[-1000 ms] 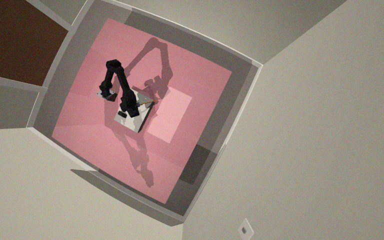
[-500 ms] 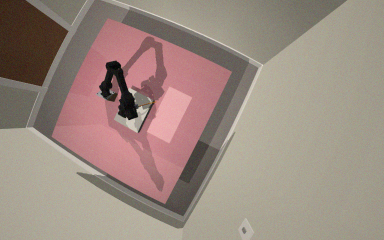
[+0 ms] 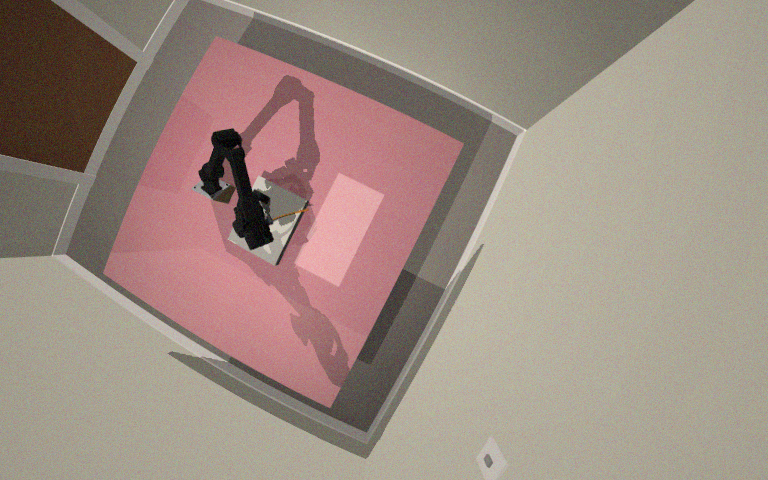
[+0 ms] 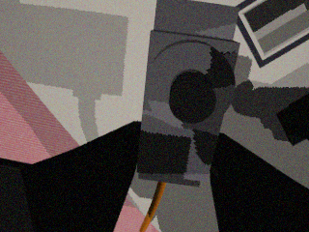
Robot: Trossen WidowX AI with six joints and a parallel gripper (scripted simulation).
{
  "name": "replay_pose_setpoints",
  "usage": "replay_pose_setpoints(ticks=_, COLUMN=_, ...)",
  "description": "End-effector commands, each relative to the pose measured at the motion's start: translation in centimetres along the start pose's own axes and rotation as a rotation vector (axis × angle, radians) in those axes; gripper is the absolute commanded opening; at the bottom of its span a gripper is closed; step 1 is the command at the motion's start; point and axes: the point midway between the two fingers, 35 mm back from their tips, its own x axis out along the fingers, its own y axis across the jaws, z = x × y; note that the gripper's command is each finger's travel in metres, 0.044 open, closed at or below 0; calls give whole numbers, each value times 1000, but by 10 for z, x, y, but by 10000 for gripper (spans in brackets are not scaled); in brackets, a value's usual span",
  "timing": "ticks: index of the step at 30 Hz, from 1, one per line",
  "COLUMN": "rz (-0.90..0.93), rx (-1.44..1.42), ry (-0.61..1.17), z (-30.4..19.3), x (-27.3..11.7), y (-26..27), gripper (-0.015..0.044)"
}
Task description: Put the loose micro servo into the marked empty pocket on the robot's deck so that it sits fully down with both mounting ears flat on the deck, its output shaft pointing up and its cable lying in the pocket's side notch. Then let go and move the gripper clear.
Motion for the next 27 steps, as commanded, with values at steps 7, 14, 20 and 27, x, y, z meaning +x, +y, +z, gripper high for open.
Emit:
replay_pose_setpoints(ticks=7, rz=10, rx=-327, ry=-6, z=1, x=-2, y=3, gripper=0)
replay_pose_setpoints(ticks=14, rz=9, rx=-569, ry=-7, z=1, x=-2, y=3, gripper=0)
replay_pose_setpoints(ticks=20, rz=8, rx=-776, ry=-8, z=1, x=-2, y=3, gripper=0)
replay_pose_setpoints(ticks=27, rz=7, rx=-1018, ry=-9, z=1, x=-2, y=3, gripper=0)
